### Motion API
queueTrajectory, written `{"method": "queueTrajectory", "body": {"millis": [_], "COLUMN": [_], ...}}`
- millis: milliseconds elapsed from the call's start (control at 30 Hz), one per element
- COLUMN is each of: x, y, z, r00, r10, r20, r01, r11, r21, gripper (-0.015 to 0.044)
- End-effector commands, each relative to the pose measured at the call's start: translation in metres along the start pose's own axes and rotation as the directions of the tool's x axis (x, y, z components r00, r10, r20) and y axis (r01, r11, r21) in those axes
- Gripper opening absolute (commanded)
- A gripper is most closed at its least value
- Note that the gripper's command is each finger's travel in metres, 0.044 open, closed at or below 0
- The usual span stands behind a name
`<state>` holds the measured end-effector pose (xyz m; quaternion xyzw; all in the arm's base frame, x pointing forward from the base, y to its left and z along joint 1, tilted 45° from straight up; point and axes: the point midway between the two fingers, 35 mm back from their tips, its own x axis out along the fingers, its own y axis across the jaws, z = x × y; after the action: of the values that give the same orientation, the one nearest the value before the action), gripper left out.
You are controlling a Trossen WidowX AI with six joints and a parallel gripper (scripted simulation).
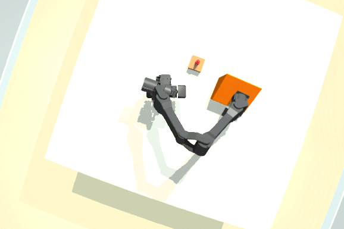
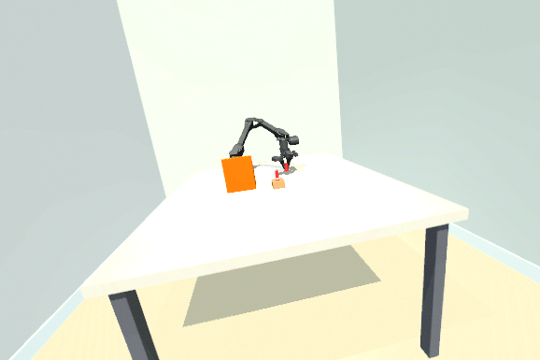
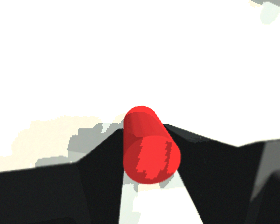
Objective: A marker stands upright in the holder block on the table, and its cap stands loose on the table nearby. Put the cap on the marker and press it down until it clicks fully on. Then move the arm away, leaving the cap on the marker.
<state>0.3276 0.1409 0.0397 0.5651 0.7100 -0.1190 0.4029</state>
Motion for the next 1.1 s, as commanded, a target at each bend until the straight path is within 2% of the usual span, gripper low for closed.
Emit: {"method": "queueTrajectory", "body": {"millis": [0,300,1067], "x": [-0.012,-0.03,-0.06], "y": [0.002,0.0,-0.05], "z": [0.0,0.001,0.079], "r00": [1.0,1.0,0.999], "r10": [0.006,0.006,-0.006], "r20": [0.001,0.002,0.051], "r01": [-0.006,-0.006,0.005], "r11": [1.0,1.0,1.0], "r21": [-0.007,-0.007,0.002], "gripper": [0.0,0.0,0.0]}}
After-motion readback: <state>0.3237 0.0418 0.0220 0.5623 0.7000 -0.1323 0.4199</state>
